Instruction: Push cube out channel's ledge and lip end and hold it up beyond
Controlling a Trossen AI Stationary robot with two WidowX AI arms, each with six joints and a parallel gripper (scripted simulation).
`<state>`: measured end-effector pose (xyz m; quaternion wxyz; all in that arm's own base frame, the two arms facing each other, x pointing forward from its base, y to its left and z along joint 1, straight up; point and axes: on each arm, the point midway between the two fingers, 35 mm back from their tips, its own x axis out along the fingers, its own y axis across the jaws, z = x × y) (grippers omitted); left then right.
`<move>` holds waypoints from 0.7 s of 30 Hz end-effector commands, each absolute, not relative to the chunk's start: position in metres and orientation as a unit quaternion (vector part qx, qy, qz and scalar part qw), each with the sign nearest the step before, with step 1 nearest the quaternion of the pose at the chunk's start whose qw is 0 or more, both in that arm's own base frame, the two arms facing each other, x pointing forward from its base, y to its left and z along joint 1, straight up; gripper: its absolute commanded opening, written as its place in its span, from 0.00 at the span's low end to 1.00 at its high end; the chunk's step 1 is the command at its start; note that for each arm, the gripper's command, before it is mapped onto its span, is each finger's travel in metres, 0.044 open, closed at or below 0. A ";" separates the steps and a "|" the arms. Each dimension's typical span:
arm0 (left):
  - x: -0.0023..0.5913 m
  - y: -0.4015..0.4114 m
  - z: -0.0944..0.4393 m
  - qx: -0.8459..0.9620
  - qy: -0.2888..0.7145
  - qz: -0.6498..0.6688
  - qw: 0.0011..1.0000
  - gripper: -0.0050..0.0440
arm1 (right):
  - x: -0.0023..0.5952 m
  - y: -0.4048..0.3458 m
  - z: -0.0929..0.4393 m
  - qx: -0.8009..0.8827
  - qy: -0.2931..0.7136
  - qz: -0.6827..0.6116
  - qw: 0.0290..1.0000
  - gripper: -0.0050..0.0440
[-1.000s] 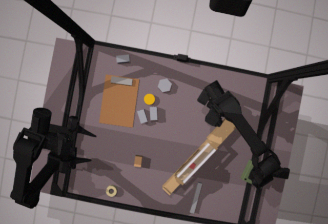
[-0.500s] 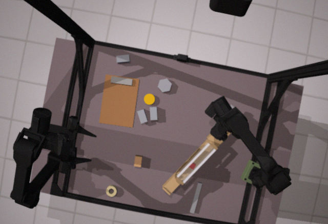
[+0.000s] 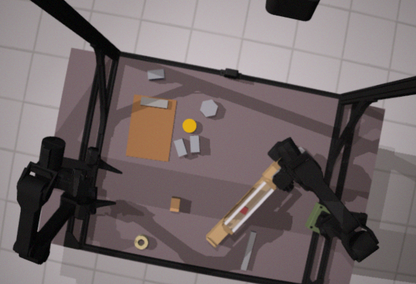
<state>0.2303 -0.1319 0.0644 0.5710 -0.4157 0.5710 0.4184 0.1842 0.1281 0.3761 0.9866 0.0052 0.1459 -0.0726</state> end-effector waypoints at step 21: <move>0.228 -0.130 0.041 -0.416 0.572 0.416 0.572 0.18 | 0.184 0.127 0.377 0.005 0.144 -0.074 0.987 0.92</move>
